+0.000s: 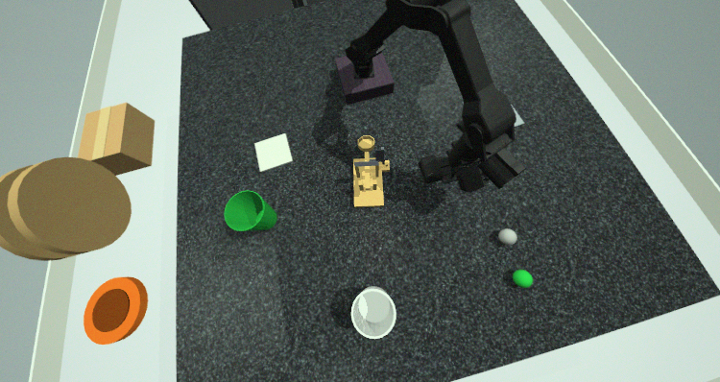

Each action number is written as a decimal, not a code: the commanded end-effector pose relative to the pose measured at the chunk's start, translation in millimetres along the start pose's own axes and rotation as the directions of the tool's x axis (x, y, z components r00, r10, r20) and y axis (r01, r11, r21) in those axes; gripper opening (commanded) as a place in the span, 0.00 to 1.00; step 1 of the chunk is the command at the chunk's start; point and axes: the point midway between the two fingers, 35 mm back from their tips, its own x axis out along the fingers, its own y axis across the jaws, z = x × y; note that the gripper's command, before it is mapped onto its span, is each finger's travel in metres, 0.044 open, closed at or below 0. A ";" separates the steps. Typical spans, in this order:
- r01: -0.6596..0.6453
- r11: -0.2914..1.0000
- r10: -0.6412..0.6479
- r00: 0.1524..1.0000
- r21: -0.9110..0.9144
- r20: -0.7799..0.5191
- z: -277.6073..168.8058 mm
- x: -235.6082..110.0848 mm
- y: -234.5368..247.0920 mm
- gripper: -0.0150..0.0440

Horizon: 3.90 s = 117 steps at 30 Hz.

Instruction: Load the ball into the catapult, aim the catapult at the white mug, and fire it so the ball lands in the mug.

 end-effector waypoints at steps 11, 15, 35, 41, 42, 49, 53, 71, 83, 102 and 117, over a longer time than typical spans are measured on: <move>-0.008 1.000 0.008 1.000 0.000 0.006 4.4 -21.0 1.2 0.25; -0.013 1.000 0.013 1.000 -0.003 0.009 7.3 -45.3 1.5 0.25; 0.005 1.000 -0.005 1.000 0.014 -0.013 0.3 -123.6 -14.3 0.25; 0.023 0.998 -0.019 0.997 0.052 -0.072 -12.0 -115.7 -58.1 0.25; 0.026 0.998 -0.021 0.996 0.059 -0.082 -14.6 -114.5 -65.0 0.25; 0.037 0.994 -0.021 0.988 0.103 -0.153 -37.0 -105.9 -110.9 0.25; 0.039 0.991 -0.014 0.981 0.128 -0.194 -52.8 -101.4 -134.5 0.25; 0.018 0.973 0.062 0.939 0.229 -0.338 -128.3 -85.5 -203.1 0.25; 0.018 0.973 0.062 0.939 0.229 -0.338 -128.3 -67.9 -203.4 0.25; 0.017 0.972 0.064 0.940 0.234 -0.335 -127.6 -59.8 -203.2 0.43; 0.017 0.972 0.032 0.979 0.234 -0.202 -125.1 -146.5 -202.2 1.00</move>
